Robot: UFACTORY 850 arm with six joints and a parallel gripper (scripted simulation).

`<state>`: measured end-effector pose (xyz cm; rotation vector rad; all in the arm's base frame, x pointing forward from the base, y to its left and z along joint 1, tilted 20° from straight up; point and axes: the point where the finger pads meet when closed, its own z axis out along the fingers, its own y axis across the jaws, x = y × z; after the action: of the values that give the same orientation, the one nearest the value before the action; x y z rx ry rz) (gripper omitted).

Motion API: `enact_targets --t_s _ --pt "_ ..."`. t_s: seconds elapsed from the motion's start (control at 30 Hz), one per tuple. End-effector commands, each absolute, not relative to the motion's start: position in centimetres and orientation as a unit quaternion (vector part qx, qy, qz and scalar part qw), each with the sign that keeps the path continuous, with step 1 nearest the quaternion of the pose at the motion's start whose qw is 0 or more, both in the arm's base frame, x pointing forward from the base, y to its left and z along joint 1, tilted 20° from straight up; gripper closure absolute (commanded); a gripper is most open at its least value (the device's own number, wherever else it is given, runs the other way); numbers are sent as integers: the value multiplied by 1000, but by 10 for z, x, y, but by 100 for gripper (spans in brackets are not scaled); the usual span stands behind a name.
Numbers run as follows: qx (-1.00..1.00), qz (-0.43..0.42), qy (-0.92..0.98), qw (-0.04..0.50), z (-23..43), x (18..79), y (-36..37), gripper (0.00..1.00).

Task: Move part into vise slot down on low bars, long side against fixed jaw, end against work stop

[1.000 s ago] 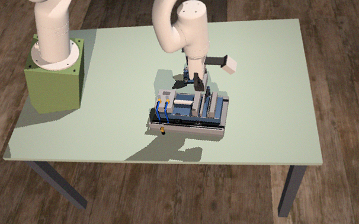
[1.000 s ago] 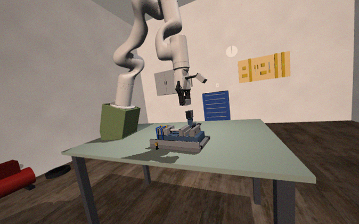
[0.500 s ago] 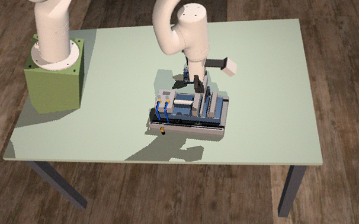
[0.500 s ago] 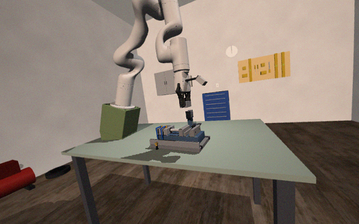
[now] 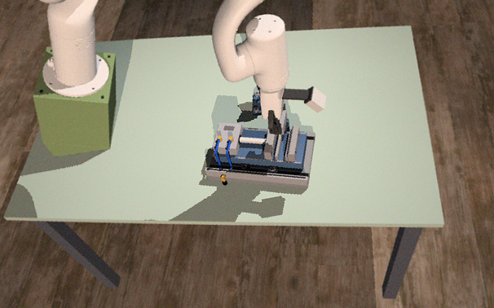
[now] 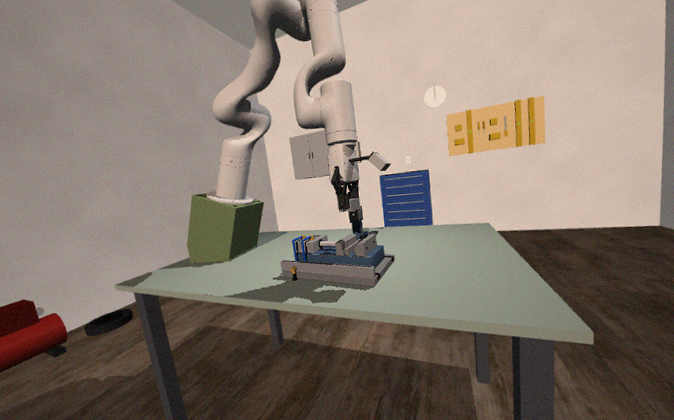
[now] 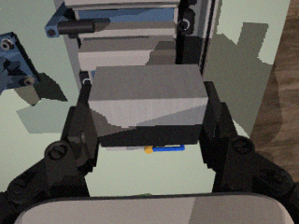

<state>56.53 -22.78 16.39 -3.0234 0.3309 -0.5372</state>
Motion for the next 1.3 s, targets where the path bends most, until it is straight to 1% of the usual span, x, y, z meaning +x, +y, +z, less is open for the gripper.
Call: enact_targets --t_s 0.0,0.53,1.27 --pt "-978 -176 107 27 157 569 -228 100" --pt "-978 -176 107 27 130 579 -228 100" --pt "-978 -176 107 27 113 585 -228 100"
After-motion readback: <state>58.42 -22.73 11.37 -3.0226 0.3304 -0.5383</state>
